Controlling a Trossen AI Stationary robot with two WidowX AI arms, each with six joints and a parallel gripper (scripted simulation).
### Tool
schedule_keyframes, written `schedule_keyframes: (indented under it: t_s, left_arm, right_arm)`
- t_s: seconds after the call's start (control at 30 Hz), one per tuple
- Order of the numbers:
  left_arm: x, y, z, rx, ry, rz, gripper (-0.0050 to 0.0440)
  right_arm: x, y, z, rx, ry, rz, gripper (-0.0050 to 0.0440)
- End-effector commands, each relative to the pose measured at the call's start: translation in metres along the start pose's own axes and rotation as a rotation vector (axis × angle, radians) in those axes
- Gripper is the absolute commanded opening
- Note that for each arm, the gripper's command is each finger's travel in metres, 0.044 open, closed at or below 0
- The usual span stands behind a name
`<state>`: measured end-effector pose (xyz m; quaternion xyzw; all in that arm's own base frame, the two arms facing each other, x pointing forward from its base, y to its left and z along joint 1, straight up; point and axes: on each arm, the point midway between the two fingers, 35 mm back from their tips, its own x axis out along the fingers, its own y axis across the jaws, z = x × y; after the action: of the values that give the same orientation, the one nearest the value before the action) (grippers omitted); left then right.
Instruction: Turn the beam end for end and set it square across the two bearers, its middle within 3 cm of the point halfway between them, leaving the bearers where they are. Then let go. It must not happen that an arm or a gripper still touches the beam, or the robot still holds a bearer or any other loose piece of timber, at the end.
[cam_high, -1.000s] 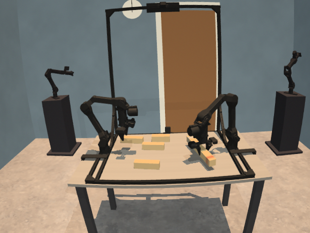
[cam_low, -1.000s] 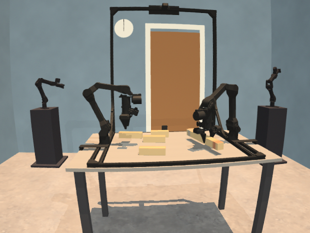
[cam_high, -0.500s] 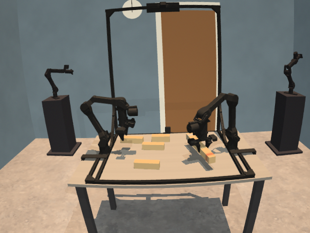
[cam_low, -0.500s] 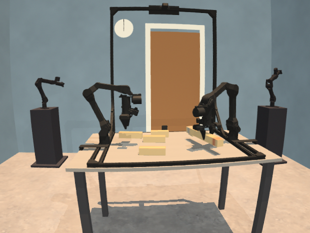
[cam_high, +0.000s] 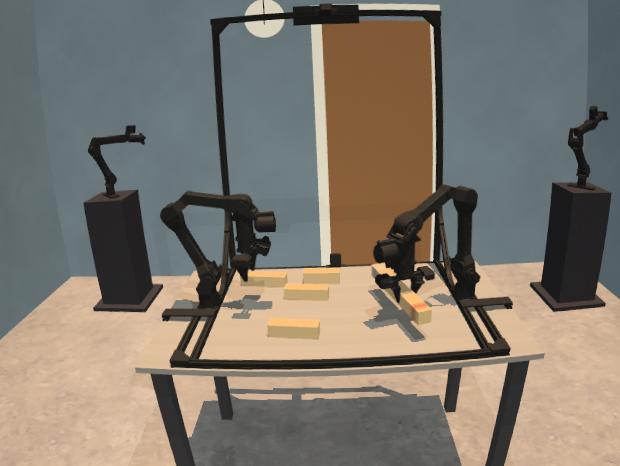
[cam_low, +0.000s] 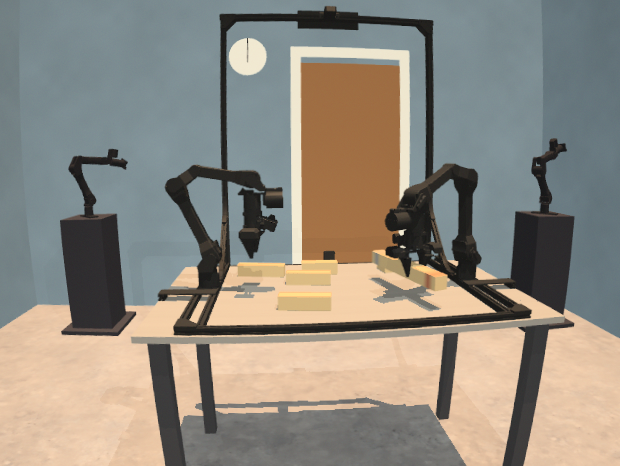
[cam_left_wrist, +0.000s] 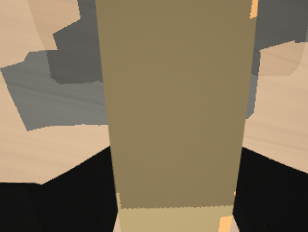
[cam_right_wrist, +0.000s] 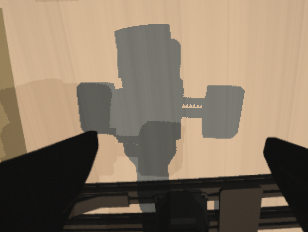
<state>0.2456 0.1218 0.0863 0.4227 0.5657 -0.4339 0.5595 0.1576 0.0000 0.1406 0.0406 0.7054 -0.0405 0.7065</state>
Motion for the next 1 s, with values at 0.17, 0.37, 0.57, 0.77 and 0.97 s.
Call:
schedule_keyframes:
  t_s: [0.17,0.37,0.57,0.77,0.97]
  left_arm:
    - [-0.006,0.003,0.002,-0.037,0.002,0.018,0.0]
    - [-0.006,0.005,0.003,-0.067,0.002,0.018,0.0]
    - [-0.006,0.009,0.005,-0.122,0.002,0.018,0.0]
    - [-0.006,0.013,0.007,-0.176,0.001,0.018,0.0]
    - [-0.006,0.015,0.009,-0.214,0.001,0.018,0.0]
  right_arm:
    - [0.0,0.0,0.0,0.003,0.001,0.0,0.044]
    - [0.0,0.0,0.0,0.003,0.001,0.0,0.044]
    - [0.0,0.0,0.0,0.003,0.001,0.0,0.044]
    - [0.0,0.0,0.0,0.003,0.001,0.0,0.044]
    - [0.0,0.0,0.0,0.003,0.001,0.0,0.044]
